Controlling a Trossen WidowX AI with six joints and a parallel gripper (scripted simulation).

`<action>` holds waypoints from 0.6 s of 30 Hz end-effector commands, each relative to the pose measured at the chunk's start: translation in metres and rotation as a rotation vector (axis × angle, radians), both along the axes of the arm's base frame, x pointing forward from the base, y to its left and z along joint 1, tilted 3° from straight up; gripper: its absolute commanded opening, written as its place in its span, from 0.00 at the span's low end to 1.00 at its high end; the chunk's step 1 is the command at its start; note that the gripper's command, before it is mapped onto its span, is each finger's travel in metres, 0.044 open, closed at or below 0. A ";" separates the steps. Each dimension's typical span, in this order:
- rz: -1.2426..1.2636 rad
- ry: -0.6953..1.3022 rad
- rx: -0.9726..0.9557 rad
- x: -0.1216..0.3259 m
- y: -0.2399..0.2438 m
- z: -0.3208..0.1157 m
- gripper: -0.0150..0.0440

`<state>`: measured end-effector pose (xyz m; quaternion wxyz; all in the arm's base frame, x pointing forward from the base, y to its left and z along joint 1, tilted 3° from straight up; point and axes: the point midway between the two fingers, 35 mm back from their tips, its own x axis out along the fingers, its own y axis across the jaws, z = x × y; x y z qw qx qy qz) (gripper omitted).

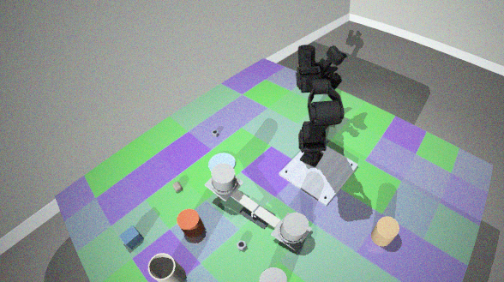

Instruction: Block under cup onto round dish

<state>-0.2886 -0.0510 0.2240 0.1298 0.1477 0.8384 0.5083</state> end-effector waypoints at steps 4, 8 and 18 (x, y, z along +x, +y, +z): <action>0.030 -0.004 0.013 0.001 -0.006 0.002 1.00; 0.095 -0.012 0.041 0.003 -0.020 0.005 1.00; 0.294 -0.084 0.203 0.011 -0.060 0.008 1.00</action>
